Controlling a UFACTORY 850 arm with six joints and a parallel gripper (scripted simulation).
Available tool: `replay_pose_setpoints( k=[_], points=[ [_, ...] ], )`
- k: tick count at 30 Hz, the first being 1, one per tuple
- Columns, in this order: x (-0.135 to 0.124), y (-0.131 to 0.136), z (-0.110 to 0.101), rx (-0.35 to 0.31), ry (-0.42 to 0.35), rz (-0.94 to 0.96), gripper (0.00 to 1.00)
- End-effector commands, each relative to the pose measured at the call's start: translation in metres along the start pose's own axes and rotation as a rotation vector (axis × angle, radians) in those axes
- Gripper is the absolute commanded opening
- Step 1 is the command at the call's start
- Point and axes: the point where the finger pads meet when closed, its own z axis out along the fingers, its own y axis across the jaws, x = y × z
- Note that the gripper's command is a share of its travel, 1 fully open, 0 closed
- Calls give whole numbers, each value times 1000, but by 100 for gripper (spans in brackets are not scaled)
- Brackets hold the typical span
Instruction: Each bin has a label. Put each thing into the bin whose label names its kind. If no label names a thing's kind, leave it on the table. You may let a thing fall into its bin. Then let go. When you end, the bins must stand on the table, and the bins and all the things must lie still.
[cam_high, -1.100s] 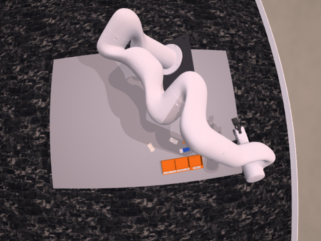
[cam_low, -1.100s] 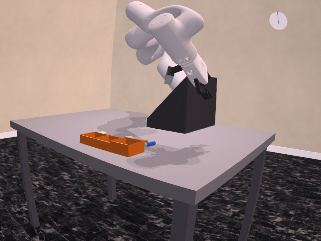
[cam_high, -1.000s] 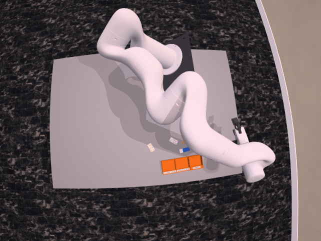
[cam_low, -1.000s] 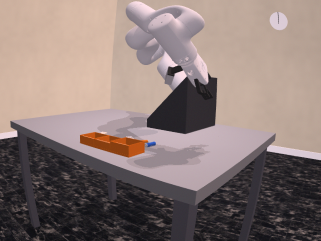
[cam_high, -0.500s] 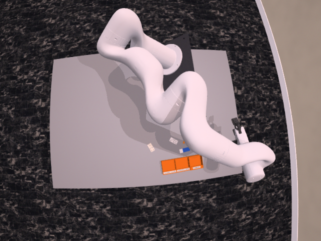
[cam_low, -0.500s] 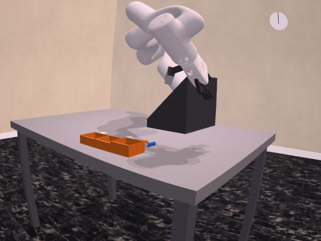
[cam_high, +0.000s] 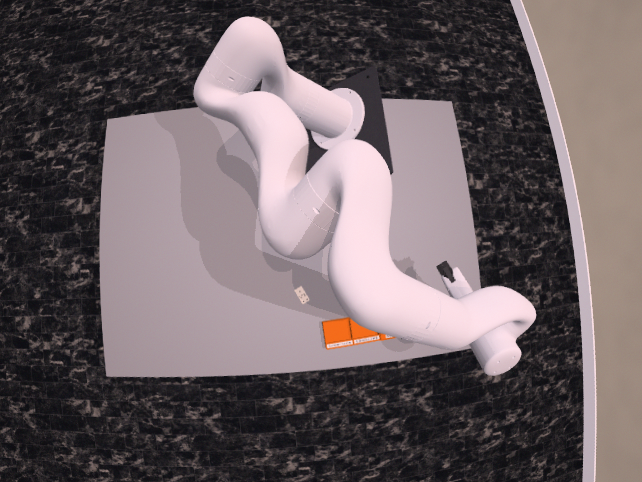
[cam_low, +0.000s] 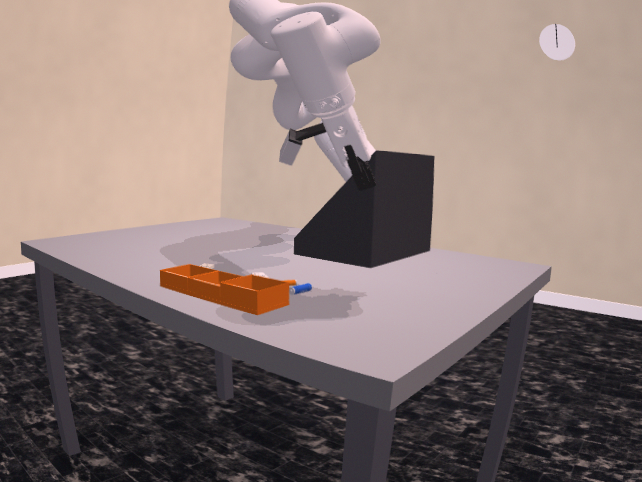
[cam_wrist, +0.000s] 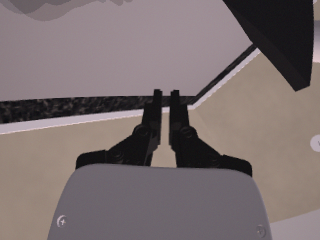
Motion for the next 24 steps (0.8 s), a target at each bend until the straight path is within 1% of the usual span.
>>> replay_pose_setpoints(
  k=[1, 3, 4, 6, 8, 9, 10, 12, 13, 14, 16, 18, 20, 22, 23, 24],
  points=[
    [12, 2, -4, 28, 13, -18, 7],
    [28, 6, -8, 69, 67, -84, 7],
    [36, 7, -9, 69, 67, -84, 7],
    [38, 8, -10, 69, 67, -84, 7],
    [54, 12, -13, 107, 122, -153, 7],
    [62, 14, -15, 107, 122, -153, 7],
    [62, 14, -15, 107, 122, -153, 7],
    [78, 20, -18, 142, 177, -226, 7],
    [85, 22, -20, 142, 177, -226, 7],
    [85, 22, -20, 142, 177, -226, 7],
    [101, 28, -23, 173, 233, -302, 7],
    [101, 28, -23, 173, 233, -302, 7],
    [116, 34, -25, 202, 288, -381, 7],
    [128, 40, -28, 203, 290, -383, 7],
    [128, 40, -28, 203, 290, -383, 7],
    [136, 44, -29, 215, 317, -423, 7]
  ],
)
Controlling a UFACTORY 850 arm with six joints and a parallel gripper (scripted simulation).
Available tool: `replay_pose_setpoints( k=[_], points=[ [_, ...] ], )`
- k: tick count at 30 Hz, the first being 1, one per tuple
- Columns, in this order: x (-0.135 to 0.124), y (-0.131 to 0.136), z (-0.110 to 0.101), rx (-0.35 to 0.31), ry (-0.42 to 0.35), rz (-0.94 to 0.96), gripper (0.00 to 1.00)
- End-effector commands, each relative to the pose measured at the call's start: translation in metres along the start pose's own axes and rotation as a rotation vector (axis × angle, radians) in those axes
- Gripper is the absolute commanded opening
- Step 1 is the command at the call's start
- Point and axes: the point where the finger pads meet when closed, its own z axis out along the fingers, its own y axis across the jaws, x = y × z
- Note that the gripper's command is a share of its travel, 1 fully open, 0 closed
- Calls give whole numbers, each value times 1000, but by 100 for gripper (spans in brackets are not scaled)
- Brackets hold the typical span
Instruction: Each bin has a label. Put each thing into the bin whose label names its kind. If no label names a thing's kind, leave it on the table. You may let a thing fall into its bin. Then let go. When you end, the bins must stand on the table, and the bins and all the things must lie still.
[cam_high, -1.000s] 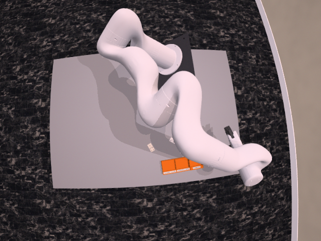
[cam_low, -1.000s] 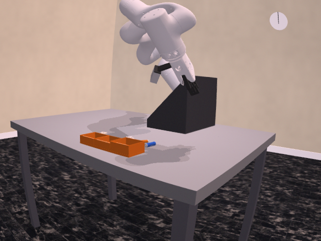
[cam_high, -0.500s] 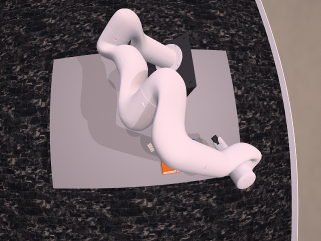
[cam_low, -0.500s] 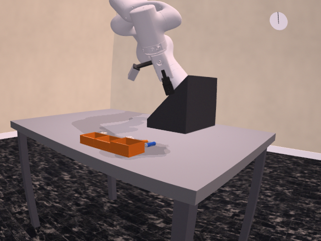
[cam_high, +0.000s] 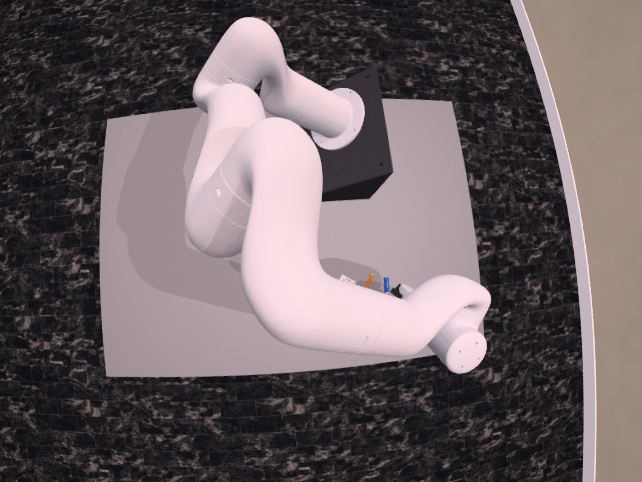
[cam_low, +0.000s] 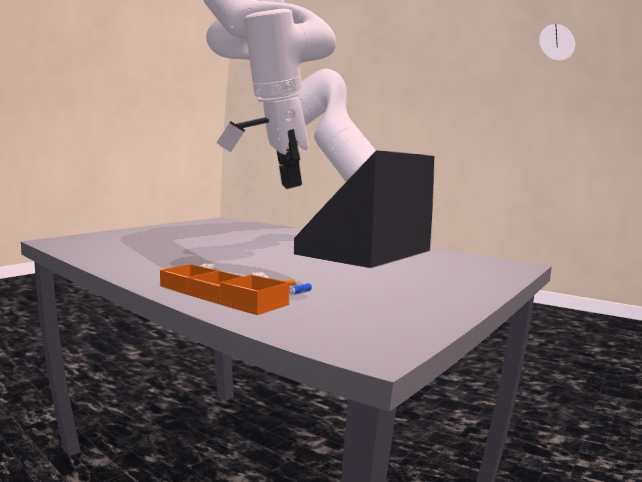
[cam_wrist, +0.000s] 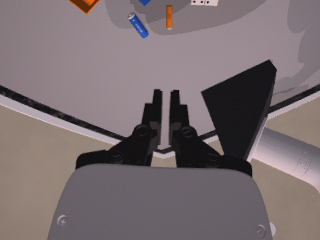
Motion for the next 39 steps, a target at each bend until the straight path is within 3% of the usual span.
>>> replay_pose_setpoints(
  k=[1, 11, 20, 32, 39],
  points=[
    [15, 15, -1, 37, 56, -85, 7],
    [40, 49, -2, 87, 159, -262, 7],
    [60, 101, 1, 149, 307, -549, 7],
    [60, 101, 1, 151, 313, -561, 7],
    [108, 82, 28, 149, 314, -572, 7]
  ],
)
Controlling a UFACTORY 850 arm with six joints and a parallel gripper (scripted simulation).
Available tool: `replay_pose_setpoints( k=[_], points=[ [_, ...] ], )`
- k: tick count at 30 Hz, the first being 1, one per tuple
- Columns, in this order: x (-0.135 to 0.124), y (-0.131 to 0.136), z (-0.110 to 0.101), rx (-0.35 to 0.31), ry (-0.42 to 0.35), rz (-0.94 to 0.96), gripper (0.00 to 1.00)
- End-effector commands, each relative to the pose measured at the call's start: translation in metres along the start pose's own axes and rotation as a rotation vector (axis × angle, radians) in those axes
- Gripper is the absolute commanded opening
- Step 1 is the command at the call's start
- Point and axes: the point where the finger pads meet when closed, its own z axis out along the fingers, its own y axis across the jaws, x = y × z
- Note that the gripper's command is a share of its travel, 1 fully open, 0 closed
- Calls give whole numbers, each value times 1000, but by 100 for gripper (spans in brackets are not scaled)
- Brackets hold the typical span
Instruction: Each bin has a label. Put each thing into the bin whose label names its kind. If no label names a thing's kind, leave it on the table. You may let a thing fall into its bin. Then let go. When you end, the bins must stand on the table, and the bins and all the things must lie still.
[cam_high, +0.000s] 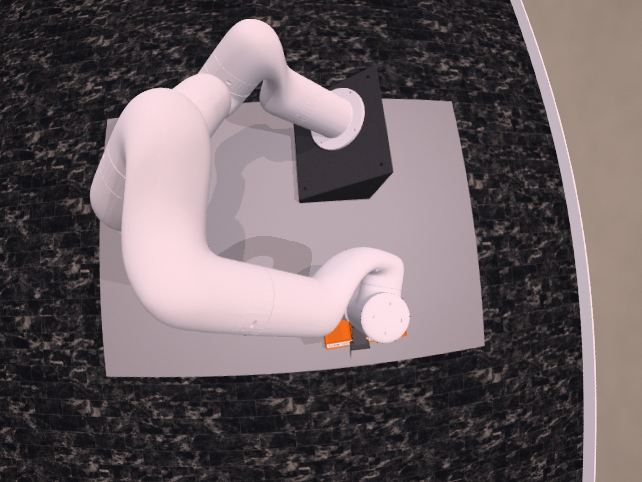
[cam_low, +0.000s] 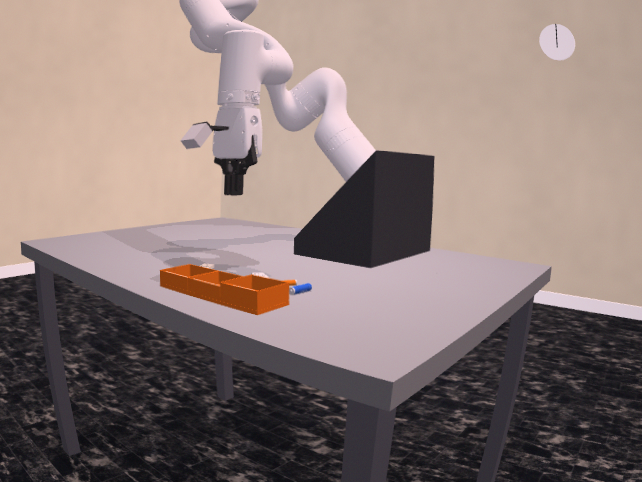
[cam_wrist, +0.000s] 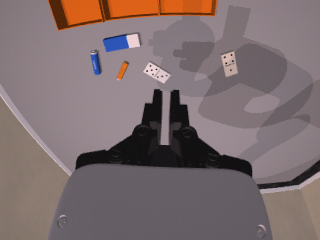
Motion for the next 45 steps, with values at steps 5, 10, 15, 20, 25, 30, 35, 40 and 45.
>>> replay_pose_setpoints(
  k=[5, 10, 15, 20, 25, 30, 35, 40, 45],
  points=[
    [37, 9, 36, 1, 2, 0, 7],
    [59, 16, 60, 1, 2, 0, 7],
    [87, 24, 90, 0, 2, 0, 7],
    [99, 28, 102, 0, 2, 0, 7],
    [99, 28, 108, 0, 2, 0, 7],
    [99, 28, 121, 0, 2, 0, 7],
    [99, 28, 135, 0, 2, 0, 7],
    [99, 28, 143, 0, 2, 0, 7],
    [99, 28, 155, 0, 2, 0, 7]
  ],
)
